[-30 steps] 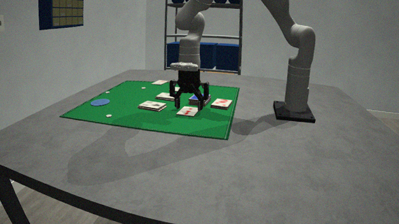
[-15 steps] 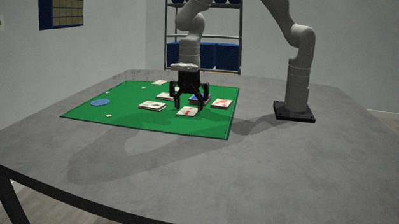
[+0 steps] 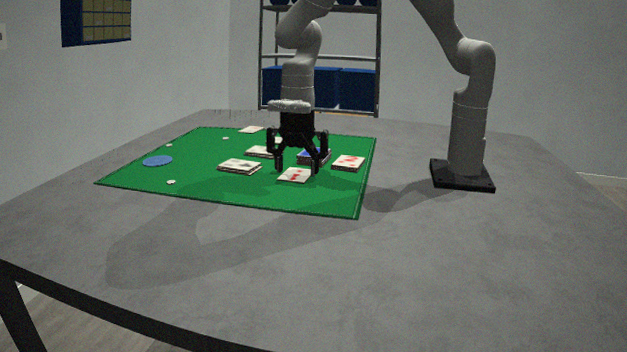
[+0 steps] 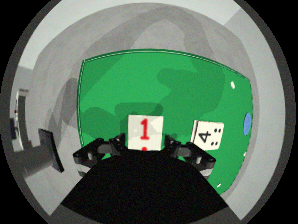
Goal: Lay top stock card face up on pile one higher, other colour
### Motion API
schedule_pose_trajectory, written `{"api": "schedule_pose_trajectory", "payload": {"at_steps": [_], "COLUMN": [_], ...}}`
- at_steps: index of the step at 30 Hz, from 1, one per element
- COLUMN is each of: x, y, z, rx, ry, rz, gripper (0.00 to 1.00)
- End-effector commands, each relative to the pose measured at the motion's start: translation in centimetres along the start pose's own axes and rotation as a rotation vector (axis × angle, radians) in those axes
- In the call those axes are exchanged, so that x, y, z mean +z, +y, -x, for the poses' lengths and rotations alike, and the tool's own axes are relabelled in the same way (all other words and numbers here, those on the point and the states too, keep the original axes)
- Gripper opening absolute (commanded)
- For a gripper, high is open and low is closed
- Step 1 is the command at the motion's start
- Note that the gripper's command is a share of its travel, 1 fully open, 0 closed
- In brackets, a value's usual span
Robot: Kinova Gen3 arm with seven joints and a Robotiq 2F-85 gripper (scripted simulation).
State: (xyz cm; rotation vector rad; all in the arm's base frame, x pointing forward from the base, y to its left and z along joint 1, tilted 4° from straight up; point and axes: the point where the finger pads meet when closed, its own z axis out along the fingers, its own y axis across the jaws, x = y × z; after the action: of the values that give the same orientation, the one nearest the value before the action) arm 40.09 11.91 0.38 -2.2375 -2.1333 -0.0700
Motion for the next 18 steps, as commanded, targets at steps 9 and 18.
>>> {"api": "schedule_pose_trajectory", "payload": {"at_steps": [9,18], "x": [0.15,0.15], "y": [-0.10,-0.10], "z": [0.15,0.15], "rx": [0.001,0.001], "ry": [-0.001,-0.001], "rz": [0.001,0.001], "gripper": [0.72,0.72]}}
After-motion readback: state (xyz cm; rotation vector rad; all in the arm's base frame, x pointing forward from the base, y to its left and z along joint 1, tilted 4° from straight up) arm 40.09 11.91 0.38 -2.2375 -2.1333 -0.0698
